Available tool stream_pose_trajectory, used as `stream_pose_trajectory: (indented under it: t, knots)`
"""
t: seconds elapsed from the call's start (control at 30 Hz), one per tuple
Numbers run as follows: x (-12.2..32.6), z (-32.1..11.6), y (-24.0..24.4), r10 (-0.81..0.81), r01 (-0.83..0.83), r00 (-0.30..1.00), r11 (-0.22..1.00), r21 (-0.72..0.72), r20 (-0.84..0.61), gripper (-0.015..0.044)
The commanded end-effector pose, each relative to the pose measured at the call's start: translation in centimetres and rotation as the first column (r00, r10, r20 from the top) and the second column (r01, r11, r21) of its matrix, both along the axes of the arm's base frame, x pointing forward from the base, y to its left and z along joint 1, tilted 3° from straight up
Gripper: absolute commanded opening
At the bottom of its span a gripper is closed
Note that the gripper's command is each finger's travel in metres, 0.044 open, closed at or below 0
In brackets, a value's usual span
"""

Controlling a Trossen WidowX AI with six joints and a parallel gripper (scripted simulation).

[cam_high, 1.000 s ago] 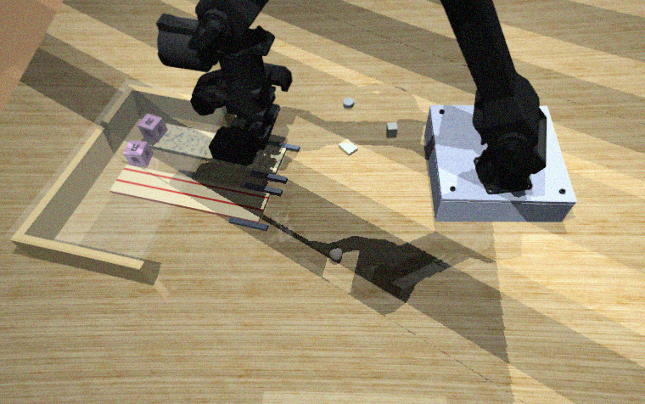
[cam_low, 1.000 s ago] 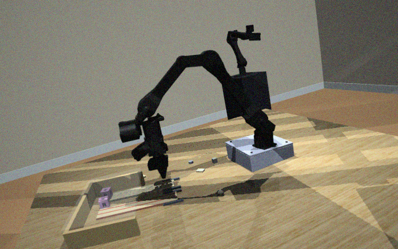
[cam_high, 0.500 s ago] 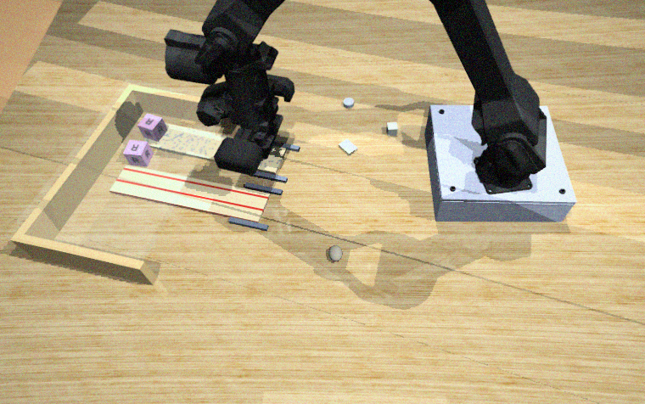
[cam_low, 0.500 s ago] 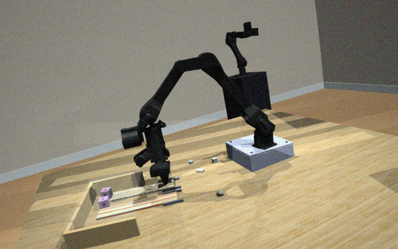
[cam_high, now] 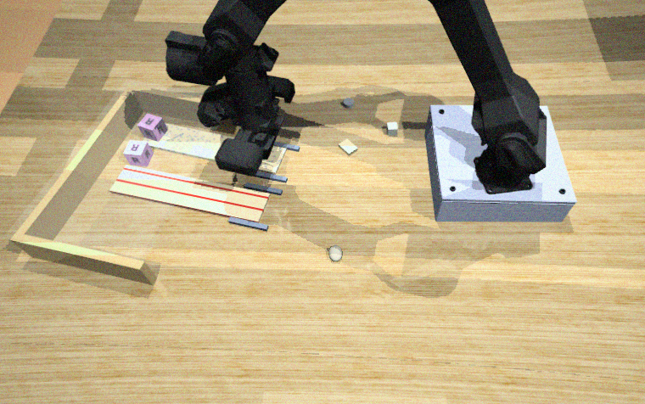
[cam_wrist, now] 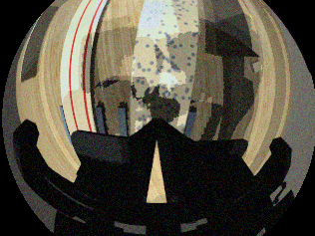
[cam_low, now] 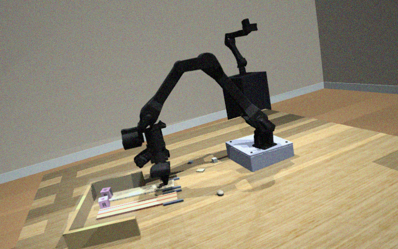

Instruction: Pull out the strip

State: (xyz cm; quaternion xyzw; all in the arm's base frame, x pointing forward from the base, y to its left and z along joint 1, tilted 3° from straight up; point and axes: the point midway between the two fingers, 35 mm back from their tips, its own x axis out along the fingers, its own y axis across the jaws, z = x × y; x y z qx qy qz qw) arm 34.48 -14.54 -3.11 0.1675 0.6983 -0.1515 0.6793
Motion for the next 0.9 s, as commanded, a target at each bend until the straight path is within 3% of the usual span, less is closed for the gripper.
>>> stream_pose_trajectory:
  t: [0.0,0.87]
  knots:
    - [-0.01,-0.06,-0.09,0.007,-0.007,1.0,1.0,-0.004,0.0,0.0]
    - [-0.01,-0.29,-0.08,0.007,-0.007,1.0,1.0,-0.004,0.0,0.0]
